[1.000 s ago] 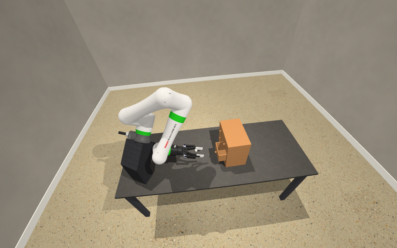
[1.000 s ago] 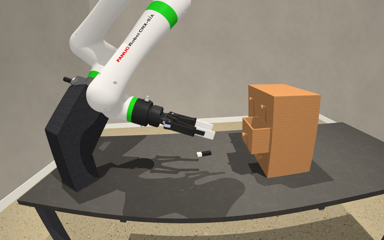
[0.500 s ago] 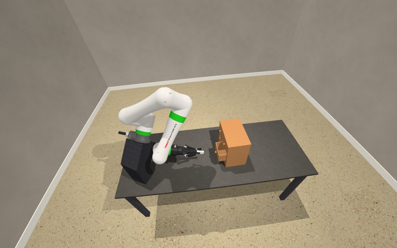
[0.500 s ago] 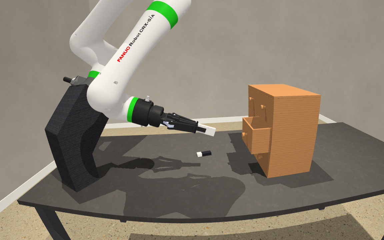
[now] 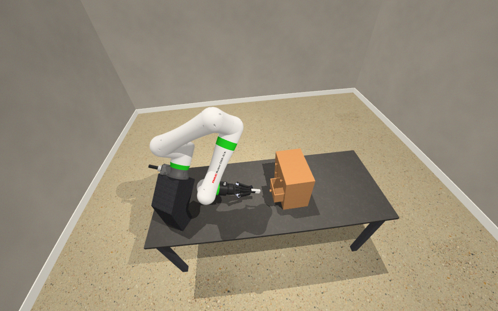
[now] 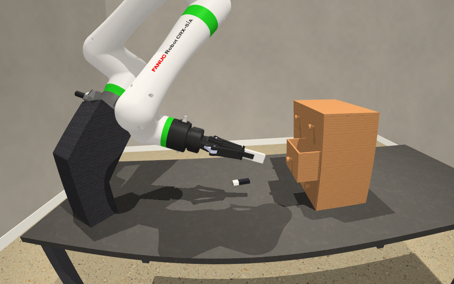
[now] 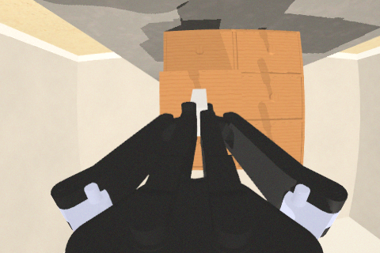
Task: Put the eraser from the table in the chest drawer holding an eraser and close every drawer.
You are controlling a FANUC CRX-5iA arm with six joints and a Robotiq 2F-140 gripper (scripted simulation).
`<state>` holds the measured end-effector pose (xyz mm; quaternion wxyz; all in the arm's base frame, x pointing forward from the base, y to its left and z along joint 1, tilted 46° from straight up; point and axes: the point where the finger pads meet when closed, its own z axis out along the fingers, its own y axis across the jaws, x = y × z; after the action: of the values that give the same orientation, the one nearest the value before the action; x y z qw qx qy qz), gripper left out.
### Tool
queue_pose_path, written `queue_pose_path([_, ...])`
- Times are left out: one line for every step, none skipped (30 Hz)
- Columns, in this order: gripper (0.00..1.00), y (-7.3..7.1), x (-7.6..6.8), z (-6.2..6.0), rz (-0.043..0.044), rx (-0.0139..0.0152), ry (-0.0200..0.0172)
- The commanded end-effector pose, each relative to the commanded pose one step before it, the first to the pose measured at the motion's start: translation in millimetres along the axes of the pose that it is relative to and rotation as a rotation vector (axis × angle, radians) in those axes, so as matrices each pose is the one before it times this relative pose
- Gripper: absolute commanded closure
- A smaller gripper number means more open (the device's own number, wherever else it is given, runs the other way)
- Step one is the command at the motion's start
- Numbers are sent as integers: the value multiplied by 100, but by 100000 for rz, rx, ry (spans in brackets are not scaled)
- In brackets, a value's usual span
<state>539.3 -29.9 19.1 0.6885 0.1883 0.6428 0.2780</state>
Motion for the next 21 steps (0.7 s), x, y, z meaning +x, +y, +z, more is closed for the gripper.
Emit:
queue_pose_path([100, -26, -59, 773, 15, 61, -34])
queue_pose_path([100, 0, -17, 342, 0, 0, 0])
queue_pose_path([100, 1, -17, 328, 1, 0, -2])
queue_pose_path([100, -1, -15, 312, -1, 0, 1])
queue_pose_path([100, 0, -15, 290, 0, 0, 0])
queue_pose_path([100, 1, -14, 265, 1, 0, -1])
queue_pose_path([100, -1, -12, 237, -1, 0, 1])
queue_pose_path([100, 0, -11, 206, 1, 0, -1])
queue_pose_path([100, 0, -9, 173, 0, 0, 0])
queue_pose_path([100, -1, -7, 141, -1, 0, 1])
queue_pose_path([100, 0, -6, 108, 0, 0, 0])
queue_pose_path([100, 0, -4, 77, 1, 0, -1])
queue_pose_path([100, 0, -3, 50, 1, 0, -1])
queue_pose_path([100, 0, -2, 27, 0, 0, 0])
queue_pose_path([100, 0, -1, 11, 0, 0, 0])
queue_pose_path([100, 0, 0, 2, 0, 0, 0])
queue_pose_path([100, 0, 0, 0, 0, 0, 0])
queue_pose_path([100, 0, 0, 0, 0, 0, 0])
queue_pose_path([100, 0, 0, 0, 0, 0, 0])
queue_pose_path([100, 0, 0, 0, 0, 0, 0])
queue_pose_path([100, 0, 0, 0, 0, 0, 0])
